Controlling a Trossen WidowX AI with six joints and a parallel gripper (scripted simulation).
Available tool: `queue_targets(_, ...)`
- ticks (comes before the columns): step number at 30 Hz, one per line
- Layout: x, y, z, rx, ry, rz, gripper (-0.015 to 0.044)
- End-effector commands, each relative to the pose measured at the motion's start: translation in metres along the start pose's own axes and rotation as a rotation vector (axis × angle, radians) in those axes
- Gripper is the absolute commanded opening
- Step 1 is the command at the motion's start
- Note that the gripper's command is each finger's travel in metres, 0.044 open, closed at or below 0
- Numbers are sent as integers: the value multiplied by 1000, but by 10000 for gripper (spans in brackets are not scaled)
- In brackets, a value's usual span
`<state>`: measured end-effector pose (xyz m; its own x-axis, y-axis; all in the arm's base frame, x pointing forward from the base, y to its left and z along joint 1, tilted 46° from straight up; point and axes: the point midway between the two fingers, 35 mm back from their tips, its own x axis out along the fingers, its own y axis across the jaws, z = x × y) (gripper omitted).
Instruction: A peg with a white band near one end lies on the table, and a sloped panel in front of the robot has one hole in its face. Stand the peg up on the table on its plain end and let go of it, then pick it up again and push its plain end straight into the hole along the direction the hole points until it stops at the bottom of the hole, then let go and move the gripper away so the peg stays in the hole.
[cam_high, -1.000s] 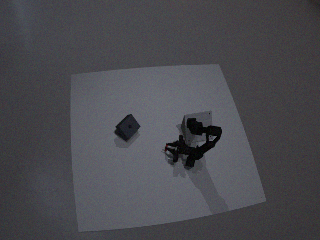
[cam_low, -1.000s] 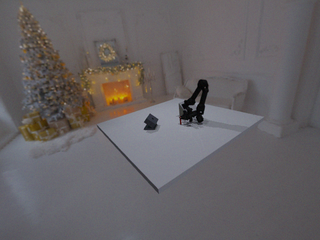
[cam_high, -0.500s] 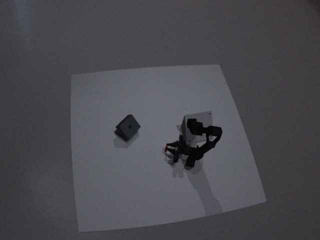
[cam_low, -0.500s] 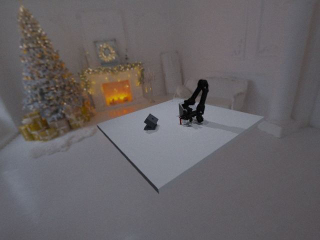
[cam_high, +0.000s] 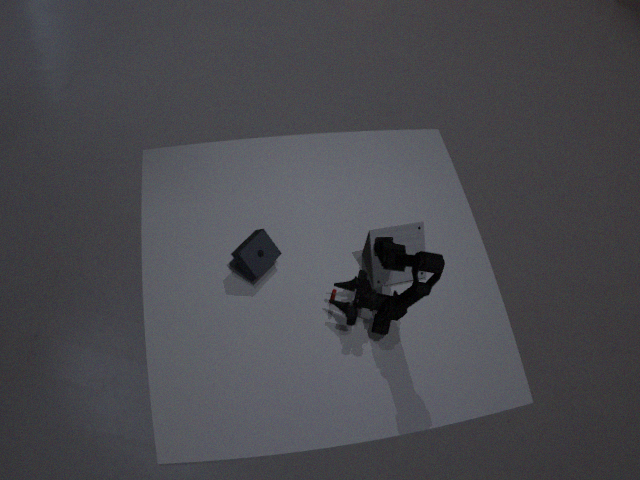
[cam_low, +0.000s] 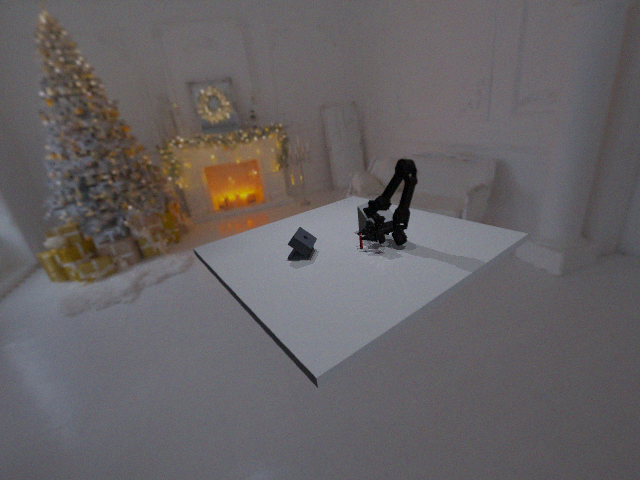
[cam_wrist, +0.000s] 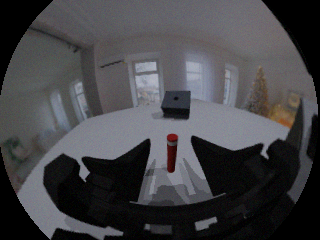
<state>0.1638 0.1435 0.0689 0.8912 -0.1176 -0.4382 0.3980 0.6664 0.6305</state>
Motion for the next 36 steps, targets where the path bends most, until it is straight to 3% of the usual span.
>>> queue_targets(1, 0, 0, 0, -2, 0, -1, 393)
queue_targets(3, 0, 0, 0, -2, 0, -1, 440)
queue_targets(11, 1, 2, 5, 0, 3, -10, 440)
queue_targets(20, 2, 14, 74, 17, 39, -68, 440)
queue_targets(30, -16, 4, 149, 4, 12, -12, 440)
queue_targets(36, -20, 0, 158, -18, 8, -7, 440)
